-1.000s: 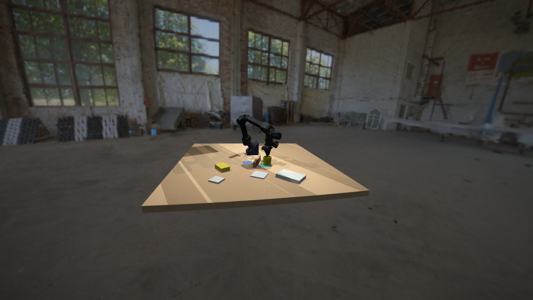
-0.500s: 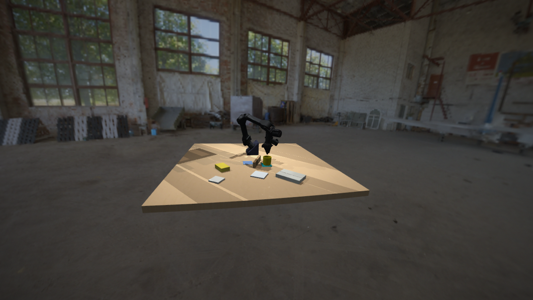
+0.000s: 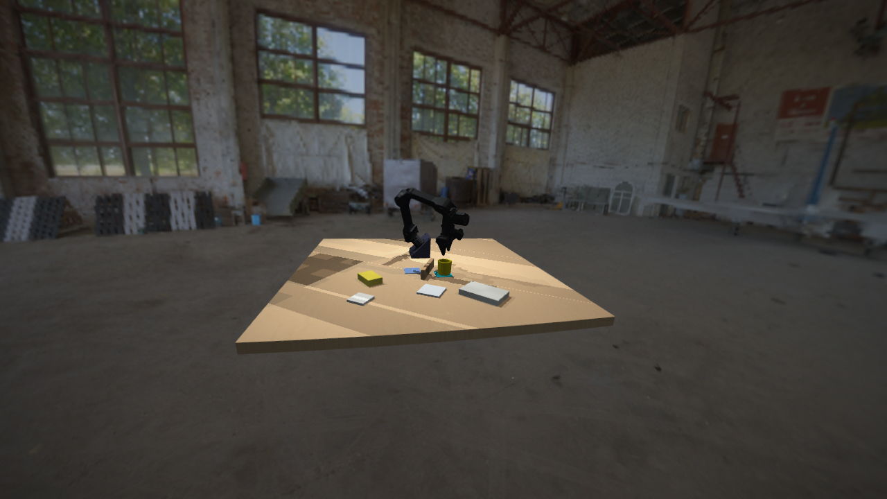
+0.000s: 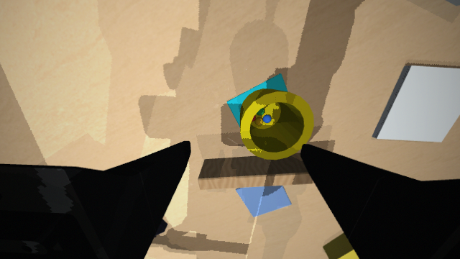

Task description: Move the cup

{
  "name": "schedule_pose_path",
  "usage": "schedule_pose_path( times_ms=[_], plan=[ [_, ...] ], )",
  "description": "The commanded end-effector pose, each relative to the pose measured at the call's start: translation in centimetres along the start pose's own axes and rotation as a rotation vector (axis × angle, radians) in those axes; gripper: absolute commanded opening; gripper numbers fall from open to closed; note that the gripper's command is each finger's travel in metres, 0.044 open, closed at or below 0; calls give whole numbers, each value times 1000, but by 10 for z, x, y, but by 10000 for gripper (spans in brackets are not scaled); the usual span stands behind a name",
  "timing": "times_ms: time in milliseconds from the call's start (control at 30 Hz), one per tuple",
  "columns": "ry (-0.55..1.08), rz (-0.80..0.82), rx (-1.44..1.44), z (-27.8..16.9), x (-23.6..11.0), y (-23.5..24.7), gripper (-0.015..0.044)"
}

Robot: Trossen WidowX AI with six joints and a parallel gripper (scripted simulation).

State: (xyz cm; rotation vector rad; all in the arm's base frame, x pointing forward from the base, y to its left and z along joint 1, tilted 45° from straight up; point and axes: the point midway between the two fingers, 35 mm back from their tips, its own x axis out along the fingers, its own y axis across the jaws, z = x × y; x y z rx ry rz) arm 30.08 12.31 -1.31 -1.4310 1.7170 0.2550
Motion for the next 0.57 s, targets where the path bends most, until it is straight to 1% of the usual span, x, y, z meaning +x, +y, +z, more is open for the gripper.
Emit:
schedule_pose_path(
  times_ms=[0, 300, 433, 533],
  plan=[
    [-11, 1, 14, 2, -17, -1, 440],
    [-15, 3, 20, 0, -48, 0, 440],
    [-15, 3, 20, 0, -50, 1, 440],
    [-11, -2, 8, 0, -46, 2, 440]
  ],
)
